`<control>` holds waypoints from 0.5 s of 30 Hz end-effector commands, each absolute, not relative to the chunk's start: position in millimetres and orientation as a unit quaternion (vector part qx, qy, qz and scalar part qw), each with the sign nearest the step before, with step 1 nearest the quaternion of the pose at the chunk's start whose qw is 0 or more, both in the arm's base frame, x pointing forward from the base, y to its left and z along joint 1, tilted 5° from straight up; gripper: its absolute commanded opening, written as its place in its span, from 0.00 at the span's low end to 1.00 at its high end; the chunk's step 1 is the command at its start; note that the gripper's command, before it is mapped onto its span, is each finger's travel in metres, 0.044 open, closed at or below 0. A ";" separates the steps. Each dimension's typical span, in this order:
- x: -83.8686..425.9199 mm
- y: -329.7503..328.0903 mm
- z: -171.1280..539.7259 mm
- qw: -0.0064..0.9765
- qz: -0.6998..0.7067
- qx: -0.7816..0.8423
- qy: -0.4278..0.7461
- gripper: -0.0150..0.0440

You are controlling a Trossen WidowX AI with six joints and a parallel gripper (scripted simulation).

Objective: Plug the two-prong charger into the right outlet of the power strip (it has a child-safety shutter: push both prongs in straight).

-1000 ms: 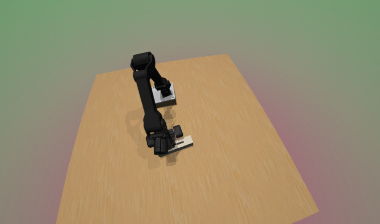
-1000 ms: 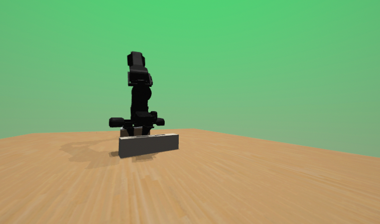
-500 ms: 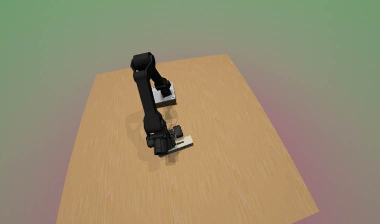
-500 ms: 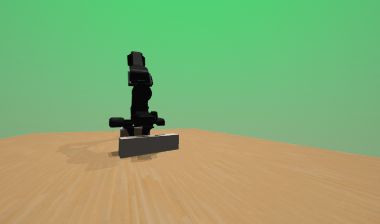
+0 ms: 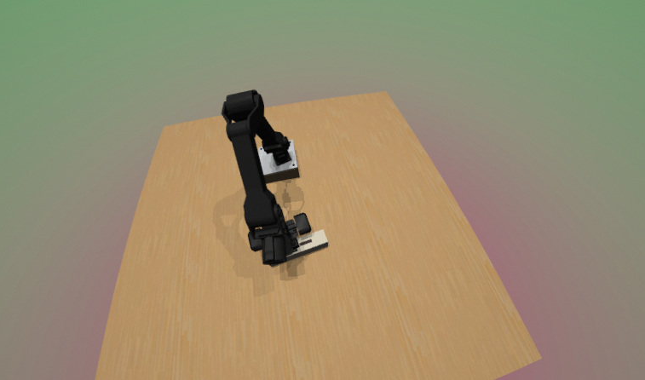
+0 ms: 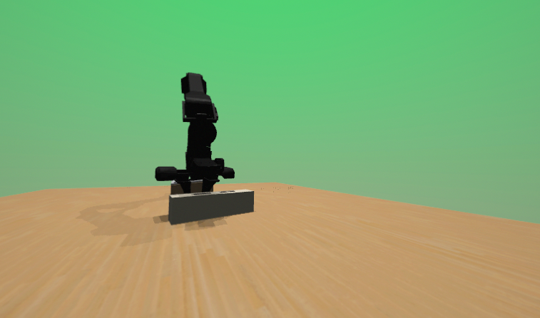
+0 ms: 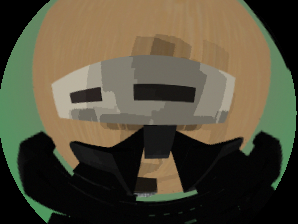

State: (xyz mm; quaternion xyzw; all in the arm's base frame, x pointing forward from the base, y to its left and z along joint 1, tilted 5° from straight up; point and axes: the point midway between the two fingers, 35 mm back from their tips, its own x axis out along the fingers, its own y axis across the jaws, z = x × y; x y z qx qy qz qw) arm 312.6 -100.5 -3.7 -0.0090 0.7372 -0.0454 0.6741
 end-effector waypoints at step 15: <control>328.9 -102.7 -4.1 0.685 -0.049 -0.009 0.727 0.25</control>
